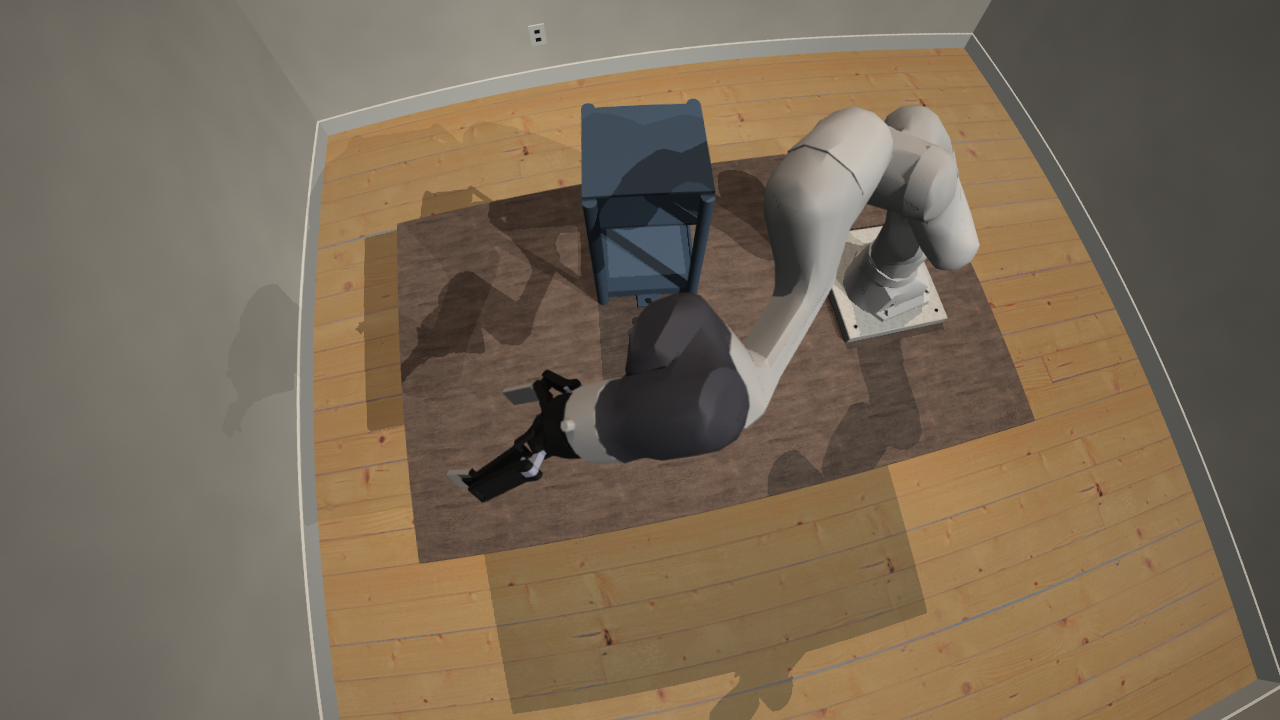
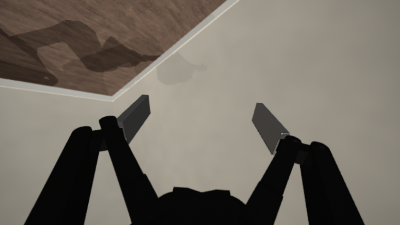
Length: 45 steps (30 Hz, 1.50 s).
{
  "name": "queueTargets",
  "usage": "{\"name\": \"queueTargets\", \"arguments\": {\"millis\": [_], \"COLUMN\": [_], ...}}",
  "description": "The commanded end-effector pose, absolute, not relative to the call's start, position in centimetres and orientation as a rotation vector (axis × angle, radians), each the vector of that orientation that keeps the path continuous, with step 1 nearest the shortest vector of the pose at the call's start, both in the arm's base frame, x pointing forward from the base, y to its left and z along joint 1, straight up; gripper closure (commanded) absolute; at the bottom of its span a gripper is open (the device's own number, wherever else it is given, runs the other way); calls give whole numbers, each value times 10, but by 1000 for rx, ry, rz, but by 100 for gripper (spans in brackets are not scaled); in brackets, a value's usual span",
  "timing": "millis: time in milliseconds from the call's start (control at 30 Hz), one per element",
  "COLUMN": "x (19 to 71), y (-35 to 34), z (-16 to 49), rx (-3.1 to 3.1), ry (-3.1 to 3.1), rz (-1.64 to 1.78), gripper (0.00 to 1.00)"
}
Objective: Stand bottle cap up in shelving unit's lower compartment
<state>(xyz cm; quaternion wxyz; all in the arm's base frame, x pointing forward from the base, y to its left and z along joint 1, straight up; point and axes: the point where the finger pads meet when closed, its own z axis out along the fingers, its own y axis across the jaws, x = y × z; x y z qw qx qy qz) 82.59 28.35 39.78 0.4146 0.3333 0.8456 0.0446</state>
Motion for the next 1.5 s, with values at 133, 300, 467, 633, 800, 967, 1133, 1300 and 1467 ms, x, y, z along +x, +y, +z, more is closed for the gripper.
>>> {"name": "queueTargets", "arguments": {"millis": [133,300,467,633,800,967,1133,1300,1467], "x": [819,819,813,813,805,805,795,795,783], "y": [279,279,272,272,264,264,256,256,247], "z": [391,391,384,384,377,377,370,370,363], "rx": [891,891,940,940,996,996,1060,1060,1130], "ry": [2141,2141,2158,2158,2176,2176,2195,2195,2214], "rz": [134,134,148,148,163,163,179,179,195], "gripper": [0,0,0,0,0,0,0,0,0]}}
